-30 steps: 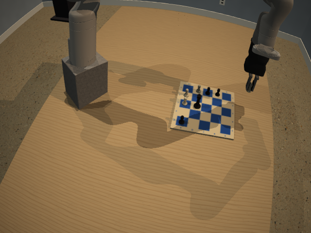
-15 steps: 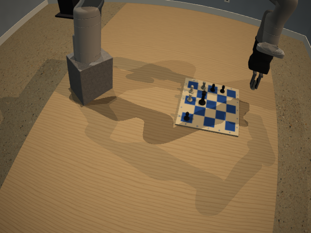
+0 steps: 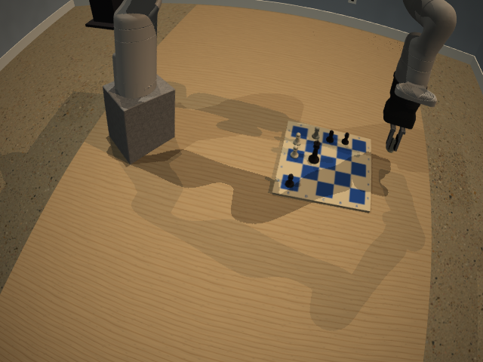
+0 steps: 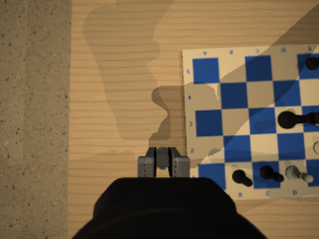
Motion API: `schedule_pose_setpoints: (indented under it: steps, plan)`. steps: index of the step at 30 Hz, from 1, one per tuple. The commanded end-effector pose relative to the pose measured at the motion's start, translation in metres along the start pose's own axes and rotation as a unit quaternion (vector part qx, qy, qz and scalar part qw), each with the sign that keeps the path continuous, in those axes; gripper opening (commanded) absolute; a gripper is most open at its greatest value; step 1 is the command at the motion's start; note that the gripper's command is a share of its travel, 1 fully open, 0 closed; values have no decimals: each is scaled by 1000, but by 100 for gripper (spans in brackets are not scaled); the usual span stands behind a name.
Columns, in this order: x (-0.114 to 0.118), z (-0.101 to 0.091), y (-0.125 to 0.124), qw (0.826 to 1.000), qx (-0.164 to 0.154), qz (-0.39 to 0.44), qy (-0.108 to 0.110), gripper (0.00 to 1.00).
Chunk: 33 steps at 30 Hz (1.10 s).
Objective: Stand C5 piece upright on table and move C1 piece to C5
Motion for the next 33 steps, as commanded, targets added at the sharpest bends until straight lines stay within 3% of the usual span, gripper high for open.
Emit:
schedule_pose_setpoints:
  steps: [1,13,33]
  plan:
    - [4,20,2,1000,-1,-1,8,0]
    - [4,52,2,1000,-1,-1,8,0]
    - [4,54,2,1000,-1,-1,8,0]
Point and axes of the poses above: the point where the finger pads meet when closed, its own z axis out along the fingers, its own x axis across the jaws, y = z × x, the point moved 7 cm from there along -z, back along the fingers, and after that the axes turned 4 degrees about z, right-handed, at the moved point
